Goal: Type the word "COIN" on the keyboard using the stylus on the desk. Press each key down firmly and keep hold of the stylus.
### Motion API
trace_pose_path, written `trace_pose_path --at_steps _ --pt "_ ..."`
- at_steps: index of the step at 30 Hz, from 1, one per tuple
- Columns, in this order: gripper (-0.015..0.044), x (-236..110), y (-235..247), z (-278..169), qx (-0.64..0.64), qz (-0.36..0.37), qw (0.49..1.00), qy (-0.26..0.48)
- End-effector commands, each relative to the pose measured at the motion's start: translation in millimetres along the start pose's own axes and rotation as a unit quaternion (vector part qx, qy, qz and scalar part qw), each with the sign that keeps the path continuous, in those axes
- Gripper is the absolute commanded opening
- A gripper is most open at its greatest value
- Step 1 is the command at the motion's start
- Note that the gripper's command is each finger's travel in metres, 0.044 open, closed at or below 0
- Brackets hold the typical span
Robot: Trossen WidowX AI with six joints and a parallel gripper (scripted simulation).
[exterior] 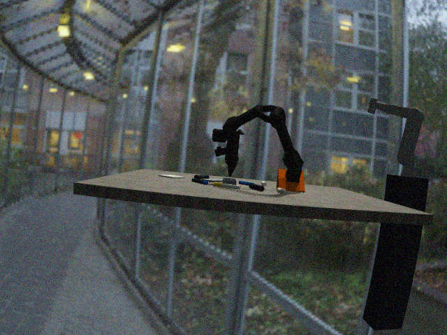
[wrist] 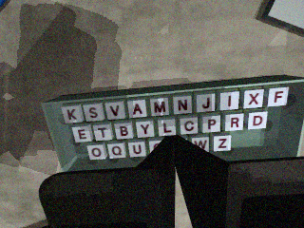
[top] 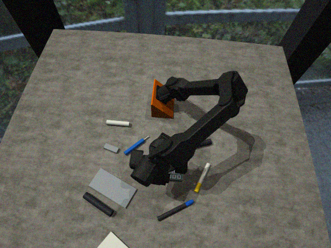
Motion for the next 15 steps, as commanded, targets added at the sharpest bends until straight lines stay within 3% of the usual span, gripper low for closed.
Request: trace_pose_path --at_steps 1,5,15 --pt "0.0000 -0.1 -11.7 -1.1 -0.001 -0.002 1.000 0.000" --pt "0.0000 -0.4 -58.7 -9.9 -0.001 -0.003 1.000 0.000" --pt "0.0000 -0.4 -61.1 -10.5 -0.001 -0.003 1.000 0.000"
Point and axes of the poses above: the point midway between the two fingers, 35 mm back from their tips, its own x axis out along the fingers, its own y axis across the jaws, z = x × y, the point moved 1 cm from there along -x, back along the fingers, and after that the axes turned 10 degrees about -x, right-handed, at the moved point
